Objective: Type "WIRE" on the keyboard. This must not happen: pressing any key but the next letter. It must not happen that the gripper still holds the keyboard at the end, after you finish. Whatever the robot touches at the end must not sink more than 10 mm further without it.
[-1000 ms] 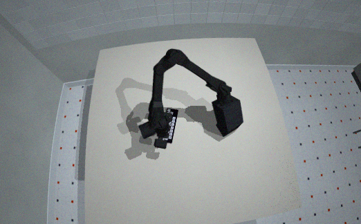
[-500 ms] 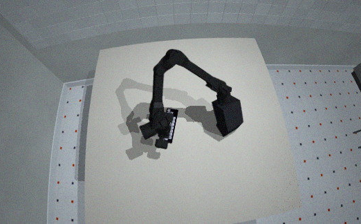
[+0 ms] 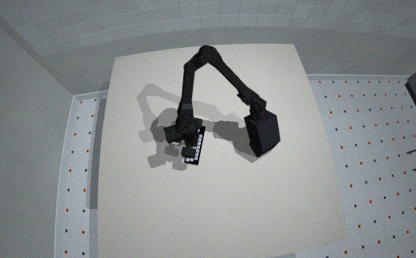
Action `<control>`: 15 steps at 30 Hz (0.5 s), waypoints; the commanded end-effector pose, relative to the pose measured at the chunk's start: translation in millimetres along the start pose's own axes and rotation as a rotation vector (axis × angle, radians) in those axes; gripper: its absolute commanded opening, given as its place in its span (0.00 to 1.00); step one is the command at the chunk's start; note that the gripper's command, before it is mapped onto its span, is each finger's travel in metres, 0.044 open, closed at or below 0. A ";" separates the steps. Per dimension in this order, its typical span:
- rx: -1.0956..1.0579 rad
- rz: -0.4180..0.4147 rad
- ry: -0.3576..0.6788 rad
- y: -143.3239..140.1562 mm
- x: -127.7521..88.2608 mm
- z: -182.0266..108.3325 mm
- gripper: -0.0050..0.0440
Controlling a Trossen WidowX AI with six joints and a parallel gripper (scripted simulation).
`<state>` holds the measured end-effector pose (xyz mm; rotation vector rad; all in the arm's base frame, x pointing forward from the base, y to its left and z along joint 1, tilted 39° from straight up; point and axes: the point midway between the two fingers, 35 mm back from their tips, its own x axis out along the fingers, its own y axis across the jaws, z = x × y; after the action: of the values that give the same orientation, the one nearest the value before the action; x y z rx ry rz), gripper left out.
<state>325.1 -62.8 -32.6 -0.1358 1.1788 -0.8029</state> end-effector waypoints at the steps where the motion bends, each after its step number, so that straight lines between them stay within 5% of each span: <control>1: -0.010 0.004 0.003 -6.3 -0.1 -4.0 0.10; 10: -0.010 0.004 0.003 -8.5 -0.1 -3.7 0.10; 15: -0.010 0.005 0.004 -61.4 0.2 -2.3 0.10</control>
<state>310.1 -82.5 -17.5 -0.1495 1.1868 -0.7815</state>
